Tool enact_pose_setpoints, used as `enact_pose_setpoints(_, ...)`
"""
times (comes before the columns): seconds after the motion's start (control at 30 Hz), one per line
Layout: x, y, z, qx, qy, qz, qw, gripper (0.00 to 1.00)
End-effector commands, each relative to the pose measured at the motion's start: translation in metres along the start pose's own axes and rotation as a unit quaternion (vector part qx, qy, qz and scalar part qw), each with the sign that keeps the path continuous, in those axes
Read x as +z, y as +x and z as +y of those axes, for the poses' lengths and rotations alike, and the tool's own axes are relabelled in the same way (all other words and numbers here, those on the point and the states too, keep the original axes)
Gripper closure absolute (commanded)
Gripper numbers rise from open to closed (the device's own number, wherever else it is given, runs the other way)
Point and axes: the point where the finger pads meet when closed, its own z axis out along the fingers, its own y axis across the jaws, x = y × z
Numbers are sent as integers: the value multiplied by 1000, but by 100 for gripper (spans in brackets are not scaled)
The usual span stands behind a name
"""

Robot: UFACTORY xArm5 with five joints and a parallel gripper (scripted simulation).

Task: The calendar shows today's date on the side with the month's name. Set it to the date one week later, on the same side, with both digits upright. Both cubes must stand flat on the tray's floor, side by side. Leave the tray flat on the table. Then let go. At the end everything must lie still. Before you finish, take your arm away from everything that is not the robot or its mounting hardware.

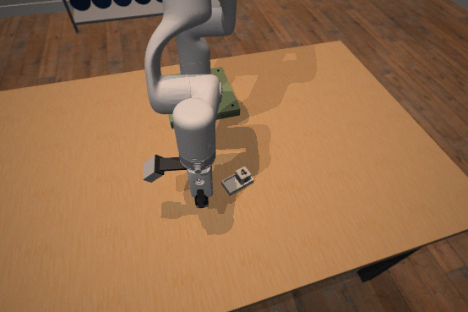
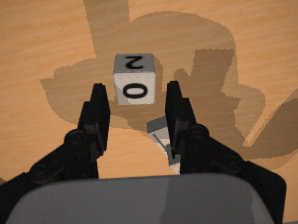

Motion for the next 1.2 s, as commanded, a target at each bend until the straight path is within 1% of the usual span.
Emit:
enact_pose_setpoints(0.0, -1, 0, -1, 0, 2, 0, 1000, 51)
enact_pose_setpoints(0.2, 0, 0, -1, 0, 2, 0, 1000, 51)
enact_pose_setpoints(0.47, 5, 0, -1, 0, 2, 0, 1000, 51)
enact_pose_setpoints(0.87, 24, 0, -1, 0, 2, 0, 1000, 51)
enact_pose_setpoints(1.17, 27, 0, -1, 0, 2, 0, 1000, 51)
